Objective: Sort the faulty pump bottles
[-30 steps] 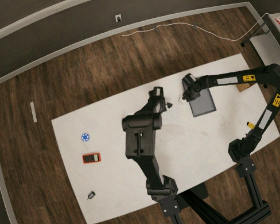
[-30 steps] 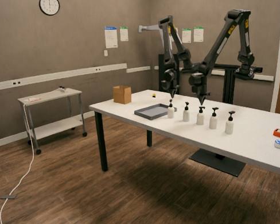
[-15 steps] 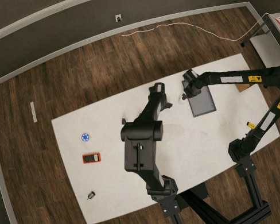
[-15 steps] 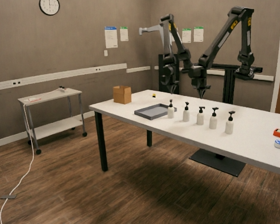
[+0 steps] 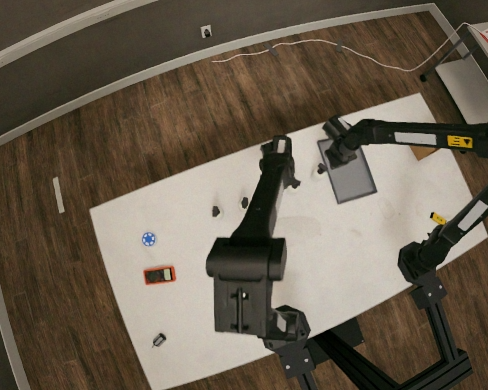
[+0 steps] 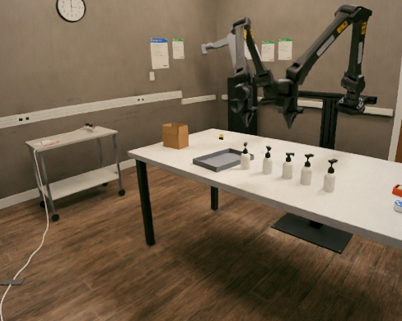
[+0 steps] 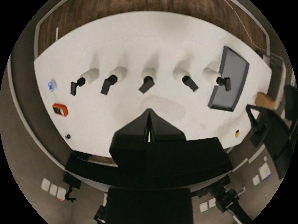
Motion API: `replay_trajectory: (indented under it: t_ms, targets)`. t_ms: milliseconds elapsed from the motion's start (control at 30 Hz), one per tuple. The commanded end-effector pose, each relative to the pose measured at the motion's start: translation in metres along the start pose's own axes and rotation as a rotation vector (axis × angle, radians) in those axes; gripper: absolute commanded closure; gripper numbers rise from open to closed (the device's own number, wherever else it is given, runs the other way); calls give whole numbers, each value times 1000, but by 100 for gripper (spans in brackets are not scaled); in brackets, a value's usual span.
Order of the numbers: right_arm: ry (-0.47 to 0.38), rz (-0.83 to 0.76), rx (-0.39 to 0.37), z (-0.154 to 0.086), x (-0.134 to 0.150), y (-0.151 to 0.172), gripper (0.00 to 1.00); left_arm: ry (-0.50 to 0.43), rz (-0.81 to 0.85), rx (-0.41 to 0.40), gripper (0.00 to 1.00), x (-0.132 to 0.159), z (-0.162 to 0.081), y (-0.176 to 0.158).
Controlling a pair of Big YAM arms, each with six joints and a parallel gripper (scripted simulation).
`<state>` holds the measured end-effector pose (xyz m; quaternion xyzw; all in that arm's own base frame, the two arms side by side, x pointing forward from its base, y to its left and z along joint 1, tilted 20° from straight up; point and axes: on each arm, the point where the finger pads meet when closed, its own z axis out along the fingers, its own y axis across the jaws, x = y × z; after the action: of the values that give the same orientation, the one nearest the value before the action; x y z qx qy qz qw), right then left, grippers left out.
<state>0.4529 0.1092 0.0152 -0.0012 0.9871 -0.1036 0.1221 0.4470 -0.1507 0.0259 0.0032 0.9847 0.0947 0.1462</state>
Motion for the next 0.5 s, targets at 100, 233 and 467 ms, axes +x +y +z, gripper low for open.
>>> replay_trajectory:
  t_ms: [100,233,467]
  targets:
    - [-52,-2,-16,-34,-20,8,100,22,2,-13,100,10,-6,3]
    - [-59,9,-17,-33,-23,5,100,7,-3,-5,100,3,-8,1]
    - [-44,5,-14,-29,-15,4,100,6,-4,-5,100,3,-8,1]
